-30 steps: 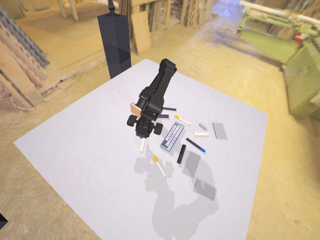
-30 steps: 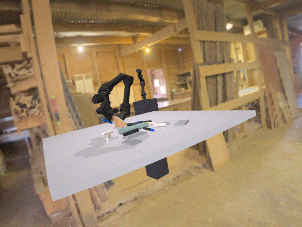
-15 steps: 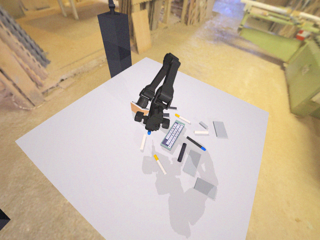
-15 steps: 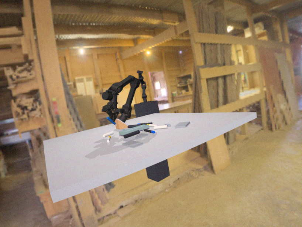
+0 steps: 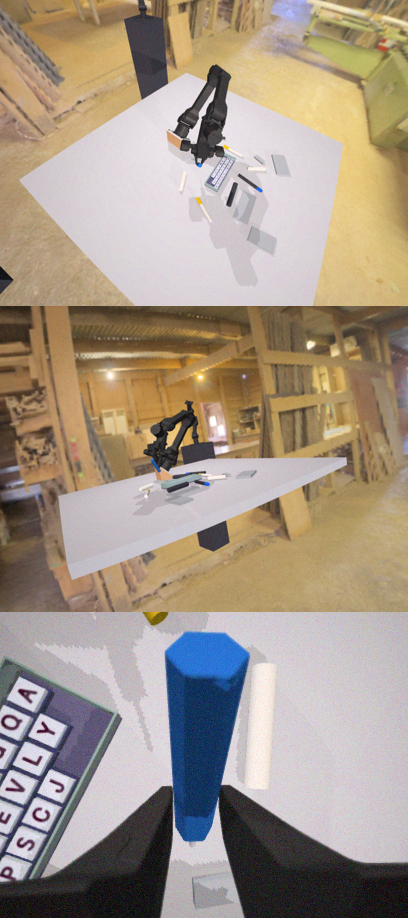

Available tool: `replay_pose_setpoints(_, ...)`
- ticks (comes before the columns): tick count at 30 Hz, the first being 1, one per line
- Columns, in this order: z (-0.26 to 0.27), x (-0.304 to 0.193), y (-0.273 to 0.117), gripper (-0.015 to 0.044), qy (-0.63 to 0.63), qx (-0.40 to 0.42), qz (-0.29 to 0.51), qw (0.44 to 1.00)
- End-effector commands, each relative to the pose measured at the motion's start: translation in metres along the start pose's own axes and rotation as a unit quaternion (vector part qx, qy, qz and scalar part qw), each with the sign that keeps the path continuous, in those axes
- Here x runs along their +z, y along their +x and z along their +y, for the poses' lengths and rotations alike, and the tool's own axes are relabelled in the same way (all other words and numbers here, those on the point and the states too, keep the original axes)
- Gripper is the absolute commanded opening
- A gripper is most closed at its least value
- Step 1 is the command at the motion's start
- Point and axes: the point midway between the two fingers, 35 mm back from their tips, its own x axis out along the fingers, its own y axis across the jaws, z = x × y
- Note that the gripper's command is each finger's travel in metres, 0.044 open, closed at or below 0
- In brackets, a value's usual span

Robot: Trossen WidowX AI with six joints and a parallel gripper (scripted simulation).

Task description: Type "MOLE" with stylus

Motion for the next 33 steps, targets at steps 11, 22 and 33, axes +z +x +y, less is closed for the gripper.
replay_pose_setpoints(11, 0.029, -0.012, -0.014, 0.0, -0.042, 0.039, -0.096, 0.994)
replay_pose_setpoints(22, 0.05, -0.025, -0.025, 0.0, -0.079, 0.081, -0.166, 0.98)
replay_pose_setpoints(33, 0.07, -0.041, -0.035, 0.0, -0.116, 0.132, -0.229, 0.957)
